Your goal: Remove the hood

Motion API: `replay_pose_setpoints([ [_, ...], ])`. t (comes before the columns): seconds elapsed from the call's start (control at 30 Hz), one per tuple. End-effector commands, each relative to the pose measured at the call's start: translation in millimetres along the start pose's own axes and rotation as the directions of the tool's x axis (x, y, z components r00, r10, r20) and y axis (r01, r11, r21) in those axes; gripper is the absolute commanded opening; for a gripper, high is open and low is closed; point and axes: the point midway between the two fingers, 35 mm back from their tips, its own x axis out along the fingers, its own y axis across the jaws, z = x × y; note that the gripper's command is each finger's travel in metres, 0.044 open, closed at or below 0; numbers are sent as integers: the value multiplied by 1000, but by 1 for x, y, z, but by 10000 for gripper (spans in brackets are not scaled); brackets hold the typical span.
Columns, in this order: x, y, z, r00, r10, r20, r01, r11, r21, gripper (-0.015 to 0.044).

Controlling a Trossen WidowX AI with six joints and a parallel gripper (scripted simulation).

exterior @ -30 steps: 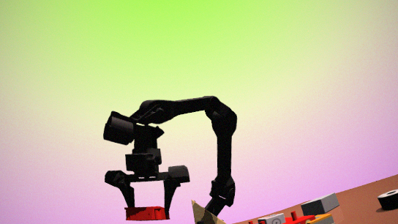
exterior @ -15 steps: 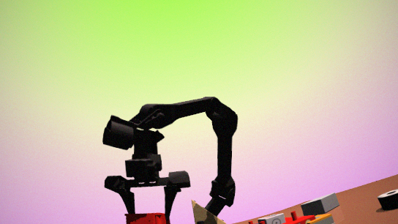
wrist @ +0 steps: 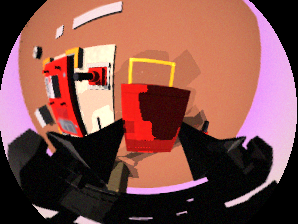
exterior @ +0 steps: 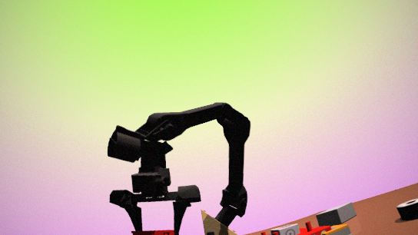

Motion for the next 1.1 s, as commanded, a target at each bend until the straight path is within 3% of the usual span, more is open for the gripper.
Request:
replay_pose_setpoints([
  [0.0,5,0,-1,1000,5,1,-5,1000,8,0],
  [1.07,29,2,-3,1000,8,1,-8,1000,7,0],
])
